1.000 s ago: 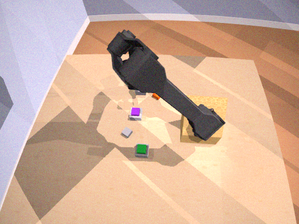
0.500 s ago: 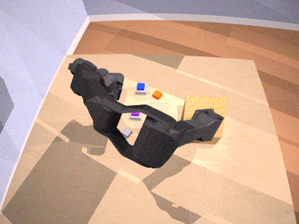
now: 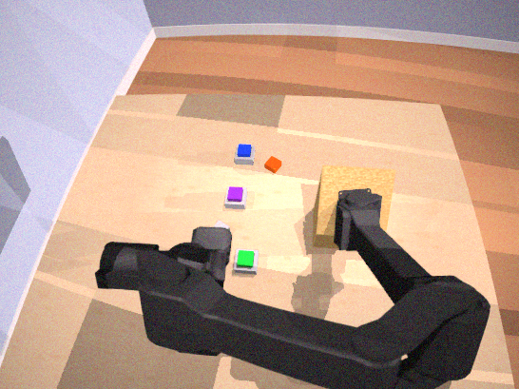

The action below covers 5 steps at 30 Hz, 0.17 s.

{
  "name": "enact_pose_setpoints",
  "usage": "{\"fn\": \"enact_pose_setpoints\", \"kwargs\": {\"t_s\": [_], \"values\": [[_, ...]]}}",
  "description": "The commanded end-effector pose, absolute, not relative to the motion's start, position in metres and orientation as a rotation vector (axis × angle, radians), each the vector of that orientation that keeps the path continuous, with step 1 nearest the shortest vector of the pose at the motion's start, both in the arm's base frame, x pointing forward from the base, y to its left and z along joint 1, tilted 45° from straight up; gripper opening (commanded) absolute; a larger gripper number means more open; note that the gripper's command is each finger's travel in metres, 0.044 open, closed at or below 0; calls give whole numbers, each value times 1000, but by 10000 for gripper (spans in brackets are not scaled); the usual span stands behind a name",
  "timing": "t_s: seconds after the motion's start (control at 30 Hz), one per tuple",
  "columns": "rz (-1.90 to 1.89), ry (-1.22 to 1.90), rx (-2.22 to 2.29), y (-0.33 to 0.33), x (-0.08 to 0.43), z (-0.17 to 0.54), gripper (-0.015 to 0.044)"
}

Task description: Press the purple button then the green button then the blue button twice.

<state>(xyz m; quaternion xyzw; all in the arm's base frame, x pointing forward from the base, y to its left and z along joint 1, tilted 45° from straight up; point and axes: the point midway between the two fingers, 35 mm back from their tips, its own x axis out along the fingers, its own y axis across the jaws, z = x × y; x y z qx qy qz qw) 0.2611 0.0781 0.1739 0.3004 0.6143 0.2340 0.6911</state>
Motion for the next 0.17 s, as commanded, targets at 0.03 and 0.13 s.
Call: {"fn": "enact_pose_setpoints", "kwargs": {"t_s": [0.03, 0.13], "values": [[515, 1399, 699, 83, 252, 173, 400], [515, 1399, 699, 83, 252, 173, 400]]}}
